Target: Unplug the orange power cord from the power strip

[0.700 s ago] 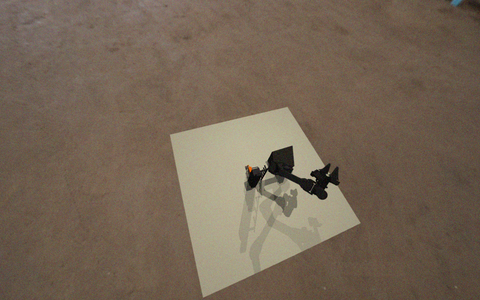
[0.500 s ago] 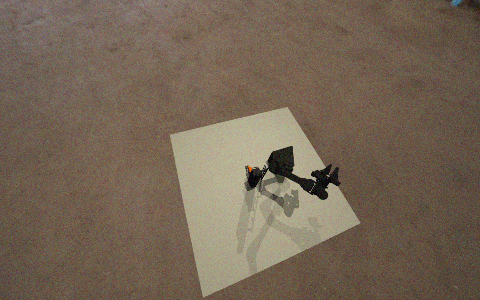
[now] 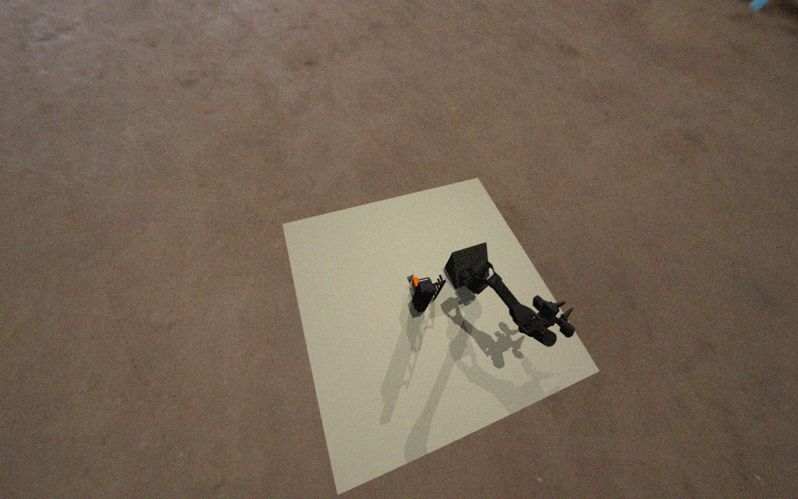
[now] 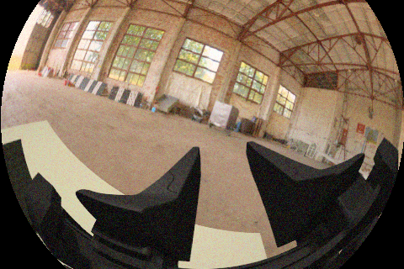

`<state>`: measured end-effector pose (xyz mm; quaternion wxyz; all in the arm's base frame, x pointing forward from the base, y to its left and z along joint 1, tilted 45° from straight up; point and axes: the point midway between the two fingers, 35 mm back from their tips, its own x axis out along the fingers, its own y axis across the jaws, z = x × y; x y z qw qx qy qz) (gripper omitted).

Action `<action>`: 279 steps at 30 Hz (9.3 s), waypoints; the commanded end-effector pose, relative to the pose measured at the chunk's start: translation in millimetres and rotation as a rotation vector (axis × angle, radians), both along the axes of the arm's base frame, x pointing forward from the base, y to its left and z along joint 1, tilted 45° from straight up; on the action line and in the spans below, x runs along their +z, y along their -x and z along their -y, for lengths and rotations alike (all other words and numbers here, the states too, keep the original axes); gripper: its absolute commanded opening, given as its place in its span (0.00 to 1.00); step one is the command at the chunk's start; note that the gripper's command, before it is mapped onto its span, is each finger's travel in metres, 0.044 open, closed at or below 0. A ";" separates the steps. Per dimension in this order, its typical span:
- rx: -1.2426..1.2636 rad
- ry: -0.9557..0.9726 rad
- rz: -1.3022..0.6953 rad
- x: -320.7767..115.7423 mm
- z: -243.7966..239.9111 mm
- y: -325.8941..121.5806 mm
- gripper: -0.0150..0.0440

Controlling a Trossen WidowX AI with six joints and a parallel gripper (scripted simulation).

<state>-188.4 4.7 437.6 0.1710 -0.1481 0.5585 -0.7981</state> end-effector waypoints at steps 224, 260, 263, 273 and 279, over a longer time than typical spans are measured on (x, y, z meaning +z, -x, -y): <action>1.340 2.925 -2.911 -451.7 65.5 -473.1 0.53; 1.346 2.927 -2.905 -420.8 32.7 -467.3 0.53; 1.346 2.927 -2.905 -422.7 30.9 -467.0 0.53; 1.346 2.927 -2.904 -428.8 24.8 -465.9 0.53; 1.326 2.931 -2.911 -427.4 26.9 -467.5 0.34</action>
